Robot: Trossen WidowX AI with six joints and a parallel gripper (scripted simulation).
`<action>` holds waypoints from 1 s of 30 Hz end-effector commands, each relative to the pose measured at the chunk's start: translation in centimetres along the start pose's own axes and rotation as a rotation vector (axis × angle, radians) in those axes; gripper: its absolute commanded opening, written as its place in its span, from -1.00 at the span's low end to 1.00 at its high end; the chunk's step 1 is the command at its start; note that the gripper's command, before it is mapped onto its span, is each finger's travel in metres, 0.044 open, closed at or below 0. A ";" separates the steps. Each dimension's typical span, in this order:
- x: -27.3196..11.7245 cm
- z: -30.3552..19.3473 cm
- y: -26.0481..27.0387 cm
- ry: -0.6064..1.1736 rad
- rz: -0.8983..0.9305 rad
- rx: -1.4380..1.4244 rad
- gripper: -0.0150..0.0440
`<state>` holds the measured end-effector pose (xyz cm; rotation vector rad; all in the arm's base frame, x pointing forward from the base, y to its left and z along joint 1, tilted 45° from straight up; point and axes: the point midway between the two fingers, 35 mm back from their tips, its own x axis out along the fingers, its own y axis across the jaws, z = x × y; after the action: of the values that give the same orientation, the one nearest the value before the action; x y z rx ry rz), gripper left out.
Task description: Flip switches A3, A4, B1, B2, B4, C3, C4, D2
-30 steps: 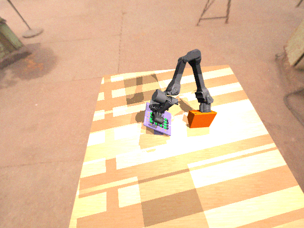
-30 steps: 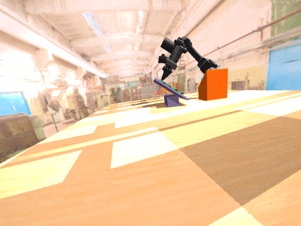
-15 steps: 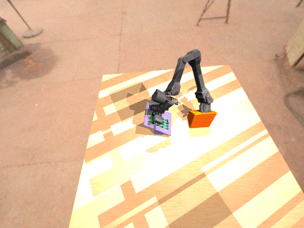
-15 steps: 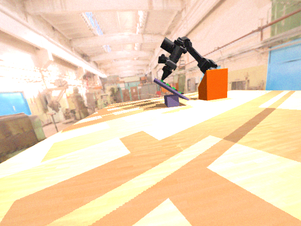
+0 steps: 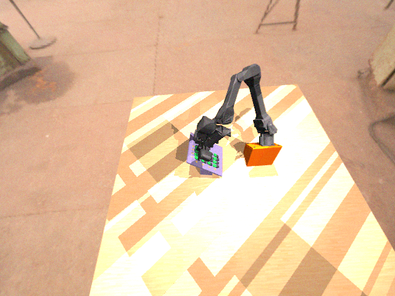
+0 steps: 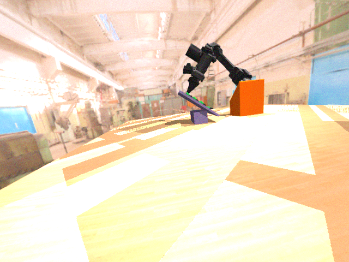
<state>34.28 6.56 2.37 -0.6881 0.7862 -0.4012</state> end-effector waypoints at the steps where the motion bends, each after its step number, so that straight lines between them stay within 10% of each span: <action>1: 0.1 -0.1 0.1 0.002 0.005 -0.004 -0.49; 16: -6.3 -0.4 0.1 -0.022 0.008 -0.005 -0.49; 30: -3.3 -2.2 -2.0 -0.042 0.008 -0.006 -0.49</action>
<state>29.73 7.33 5.28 -0.6847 0.7453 -0.3757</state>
